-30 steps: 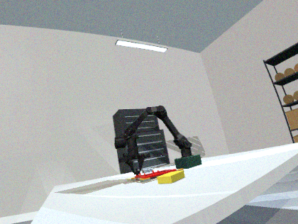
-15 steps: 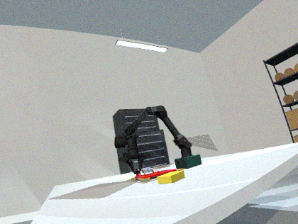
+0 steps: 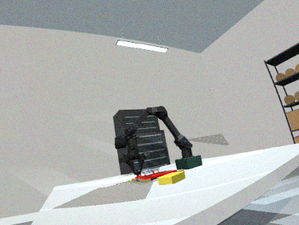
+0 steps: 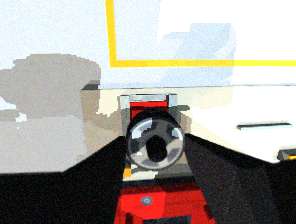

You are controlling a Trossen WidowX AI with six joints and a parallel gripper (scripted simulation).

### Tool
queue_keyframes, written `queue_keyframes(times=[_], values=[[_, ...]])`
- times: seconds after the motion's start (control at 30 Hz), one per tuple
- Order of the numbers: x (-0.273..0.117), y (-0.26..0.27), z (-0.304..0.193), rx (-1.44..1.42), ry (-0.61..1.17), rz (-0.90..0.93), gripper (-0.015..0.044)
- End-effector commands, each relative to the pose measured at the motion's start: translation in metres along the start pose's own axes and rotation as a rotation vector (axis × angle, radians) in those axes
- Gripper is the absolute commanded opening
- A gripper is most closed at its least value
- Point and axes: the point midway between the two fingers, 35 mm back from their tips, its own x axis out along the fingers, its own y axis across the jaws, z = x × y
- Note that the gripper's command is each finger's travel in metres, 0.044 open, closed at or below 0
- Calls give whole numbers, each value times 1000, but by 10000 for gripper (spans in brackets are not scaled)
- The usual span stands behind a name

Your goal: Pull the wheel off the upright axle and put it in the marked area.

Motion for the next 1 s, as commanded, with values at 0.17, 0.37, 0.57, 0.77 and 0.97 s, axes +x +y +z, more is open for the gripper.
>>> queue_keyframes(times=[0.17, 0.37, 0.57, 0.77, 0.97], values=[[-7, 0, 0, -1, -1, 3, 0], [-9, 0, 0, -1, -1, 3, 0], [-11, 0, 0, -1, -1, 3, 0], [-12, 0, 0, -2, -1, 4, 0], [-14, 0, 0, -2, -2, 4, 0]])
